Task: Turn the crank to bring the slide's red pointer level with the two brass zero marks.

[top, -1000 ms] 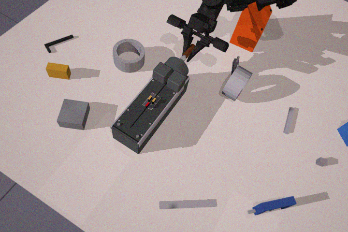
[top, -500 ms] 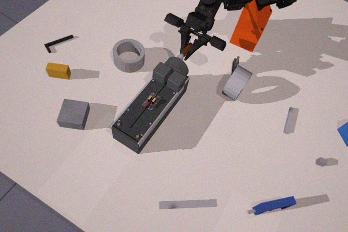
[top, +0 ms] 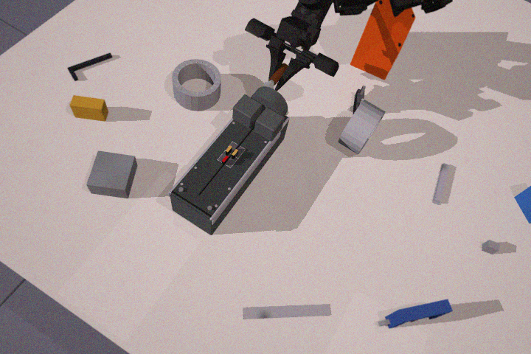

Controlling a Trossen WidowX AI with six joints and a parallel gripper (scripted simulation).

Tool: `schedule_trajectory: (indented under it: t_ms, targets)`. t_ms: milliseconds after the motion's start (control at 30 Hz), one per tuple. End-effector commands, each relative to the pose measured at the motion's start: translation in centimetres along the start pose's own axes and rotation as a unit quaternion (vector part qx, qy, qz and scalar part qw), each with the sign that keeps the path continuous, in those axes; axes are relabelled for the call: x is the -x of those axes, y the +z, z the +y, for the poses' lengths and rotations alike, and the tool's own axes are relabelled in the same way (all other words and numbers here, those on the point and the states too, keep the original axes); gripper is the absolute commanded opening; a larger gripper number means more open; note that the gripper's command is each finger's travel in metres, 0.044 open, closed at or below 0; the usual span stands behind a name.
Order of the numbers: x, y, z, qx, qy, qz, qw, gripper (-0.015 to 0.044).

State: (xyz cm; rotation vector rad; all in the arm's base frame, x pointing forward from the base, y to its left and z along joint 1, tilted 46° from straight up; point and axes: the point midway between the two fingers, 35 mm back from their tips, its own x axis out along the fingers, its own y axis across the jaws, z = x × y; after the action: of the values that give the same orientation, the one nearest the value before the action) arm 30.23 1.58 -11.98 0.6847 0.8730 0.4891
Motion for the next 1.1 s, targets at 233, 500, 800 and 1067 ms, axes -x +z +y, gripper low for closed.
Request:
schedule_trajectory:
  t_ms: [233,500,800,1067]
  targets:
    - [-0.8,-0.9,-1.2,-0.001,-0.006,0.001,1.0,0.0]
    - [-1.5,-1.5,-1.5,-0.001,-0.006,0.001,1.0,0.0]
    - [-2.2,-2.2,-1.5,-0.002,-0.005,0.001,1.0,0.0]
    - [-3.0,-2.9,-1.1,-0.002,-0.005,0.001,1.0,0.0]
